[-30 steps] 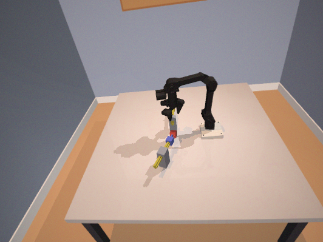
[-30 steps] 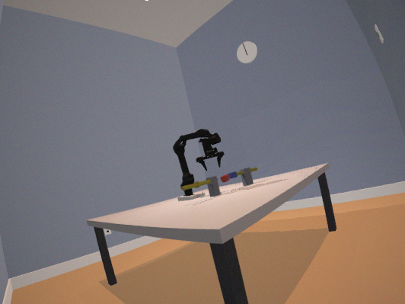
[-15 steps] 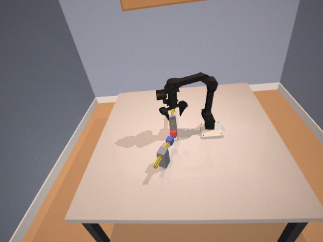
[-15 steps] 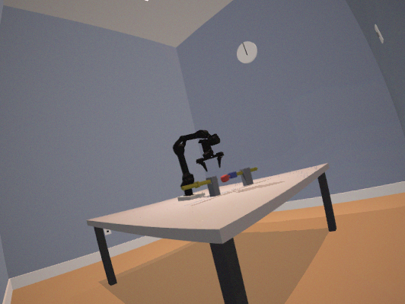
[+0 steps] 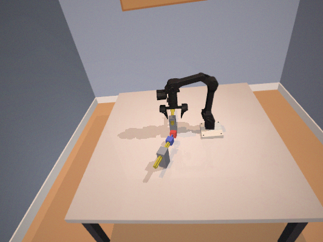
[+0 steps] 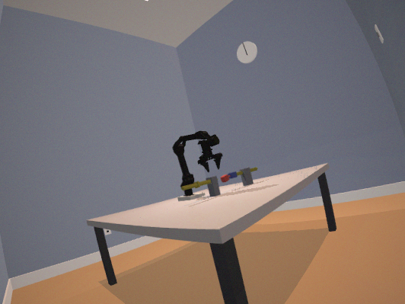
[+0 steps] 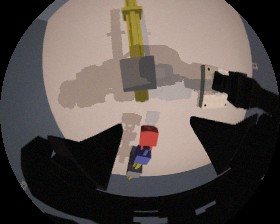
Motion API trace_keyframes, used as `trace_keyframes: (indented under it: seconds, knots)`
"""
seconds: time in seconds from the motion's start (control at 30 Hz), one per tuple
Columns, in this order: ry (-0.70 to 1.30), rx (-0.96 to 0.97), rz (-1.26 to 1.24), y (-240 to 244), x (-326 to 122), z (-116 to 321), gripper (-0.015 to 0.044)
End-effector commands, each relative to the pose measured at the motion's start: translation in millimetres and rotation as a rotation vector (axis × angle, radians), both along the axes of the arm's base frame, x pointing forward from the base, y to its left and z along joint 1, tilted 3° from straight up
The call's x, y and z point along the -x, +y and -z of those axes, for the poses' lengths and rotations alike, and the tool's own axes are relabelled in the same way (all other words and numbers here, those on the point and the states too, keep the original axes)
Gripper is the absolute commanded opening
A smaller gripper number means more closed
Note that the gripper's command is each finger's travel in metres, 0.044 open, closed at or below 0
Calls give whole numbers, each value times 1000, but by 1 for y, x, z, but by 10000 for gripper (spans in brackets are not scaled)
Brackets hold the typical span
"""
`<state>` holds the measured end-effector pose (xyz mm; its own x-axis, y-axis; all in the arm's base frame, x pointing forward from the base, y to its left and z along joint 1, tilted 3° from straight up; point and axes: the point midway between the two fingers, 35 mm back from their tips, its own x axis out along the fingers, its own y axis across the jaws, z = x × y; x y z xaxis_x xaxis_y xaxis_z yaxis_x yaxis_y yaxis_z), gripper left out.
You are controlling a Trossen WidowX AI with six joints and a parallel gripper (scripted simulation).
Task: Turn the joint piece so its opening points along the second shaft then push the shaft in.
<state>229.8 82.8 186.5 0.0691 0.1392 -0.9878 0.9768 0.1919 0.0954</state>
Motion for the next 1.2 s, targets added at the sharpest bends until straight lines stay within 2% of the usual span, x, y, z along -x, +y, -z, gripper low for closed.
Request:
trace_keyframes:
  seconds: [0.0, 0.33, 0.97, 1.17]
  knots:
    - [22, -23, 126, 0, 1, 3, 440]
    - [33, -34, 203, 0, 1, 6, 440]
    - [33, -34, 203, 3, -4, 81, 440]
    - [33, -34, 203, 8, -5, 83, 440]
